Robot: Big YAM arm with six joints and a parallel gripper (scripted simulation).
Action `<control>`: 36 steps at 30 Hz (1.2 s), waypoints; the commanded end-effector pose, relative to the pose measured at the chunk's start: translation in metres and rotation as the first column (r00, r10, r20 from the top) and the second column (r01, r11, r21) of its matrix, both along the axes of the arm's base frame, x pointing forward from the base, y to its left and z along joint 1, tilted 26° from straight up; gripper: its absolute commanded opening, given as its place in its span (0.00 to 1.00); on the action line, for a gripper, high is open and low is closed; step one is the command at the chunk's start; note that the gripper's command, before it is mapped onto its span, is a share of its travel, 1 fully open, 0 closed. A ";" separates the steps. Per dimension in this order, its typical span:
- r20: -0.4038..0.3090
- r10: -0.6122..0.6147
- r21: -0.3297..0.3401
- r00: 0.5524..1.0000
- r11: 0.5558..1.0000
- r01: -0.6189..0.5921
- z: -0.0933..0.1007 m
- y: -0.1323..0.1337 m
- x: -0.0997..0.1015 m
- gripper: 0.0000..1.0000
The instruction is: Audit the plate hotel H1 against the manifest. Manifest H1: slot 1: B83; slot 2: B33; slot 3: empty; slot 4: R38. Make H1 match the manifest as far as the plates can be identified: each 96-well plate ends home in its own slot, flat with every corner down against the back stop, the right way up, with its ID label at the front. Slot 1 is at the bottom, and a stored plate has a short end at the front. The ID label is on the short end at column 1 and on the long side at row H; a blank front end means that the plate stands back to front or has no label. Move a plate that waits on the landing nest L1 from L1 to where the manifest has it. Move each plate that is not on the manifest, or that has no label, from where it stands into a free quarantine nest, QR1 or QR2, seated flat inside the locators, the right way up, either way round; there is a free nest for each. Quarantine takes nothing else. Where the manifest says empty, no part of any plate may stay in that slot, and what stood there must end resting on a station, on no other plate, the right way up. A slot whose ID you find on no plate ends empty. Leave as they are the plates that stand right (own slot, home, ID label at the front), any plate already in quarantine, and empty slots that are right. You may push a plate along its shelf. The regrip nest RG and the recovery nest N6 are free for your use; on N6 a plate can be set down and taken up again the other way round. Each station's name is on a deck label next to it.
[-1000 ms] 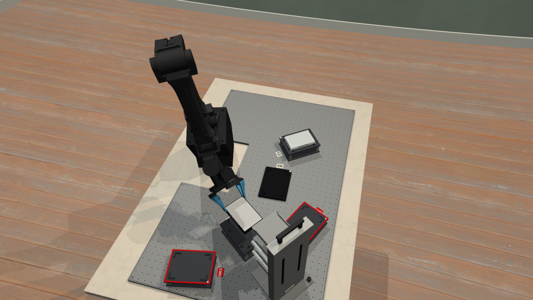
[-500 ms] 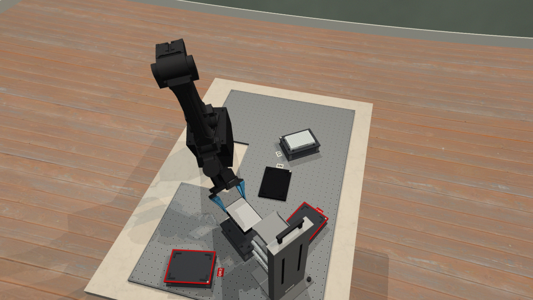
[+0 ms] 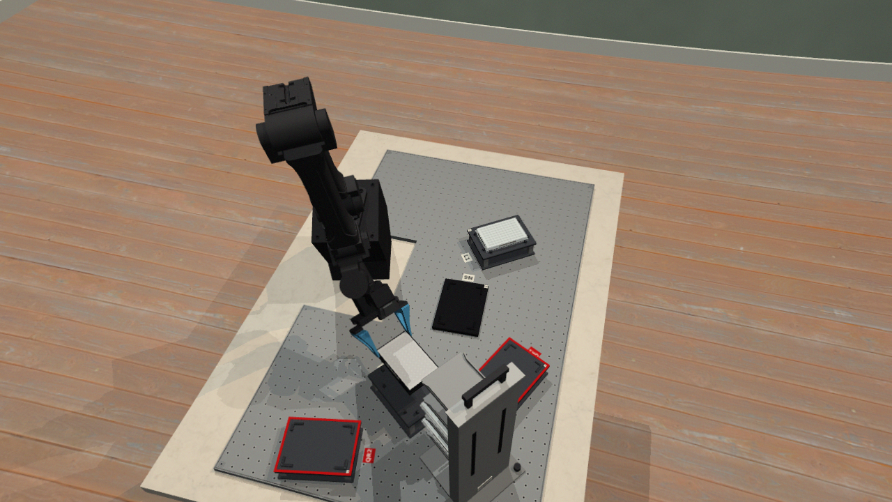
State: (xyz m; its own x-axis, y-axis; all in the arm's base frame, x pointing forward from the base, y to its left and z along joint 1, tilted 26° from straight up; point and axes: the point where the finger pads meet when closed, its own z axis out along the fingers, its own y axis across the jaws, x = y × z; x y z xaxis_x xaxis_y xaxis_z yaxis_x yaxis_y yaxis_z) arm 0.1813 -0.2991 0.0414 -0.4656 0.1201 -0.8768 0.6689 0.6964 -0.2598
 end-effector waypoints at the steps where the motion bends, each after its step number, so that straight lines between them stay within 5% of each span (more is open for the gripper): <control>1: 0.008 -0.001 -0.041 1.000 0.999 0.001 0.007 -0.008 0.000 0.86; 36: 0.007 -0.001 -0.039 1.000 0.999 0.002 -0.008 -0.013 0.001 0.86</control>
State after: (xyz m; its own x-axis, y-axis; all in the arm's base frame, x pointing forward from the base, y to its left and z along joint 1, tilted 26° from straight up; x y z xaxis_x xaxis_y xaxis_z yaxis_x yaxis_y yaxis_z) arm 0.1826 -0.3059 0.0276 -0.4646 0.1178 -0.8777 0.6689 0.6962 -0.2606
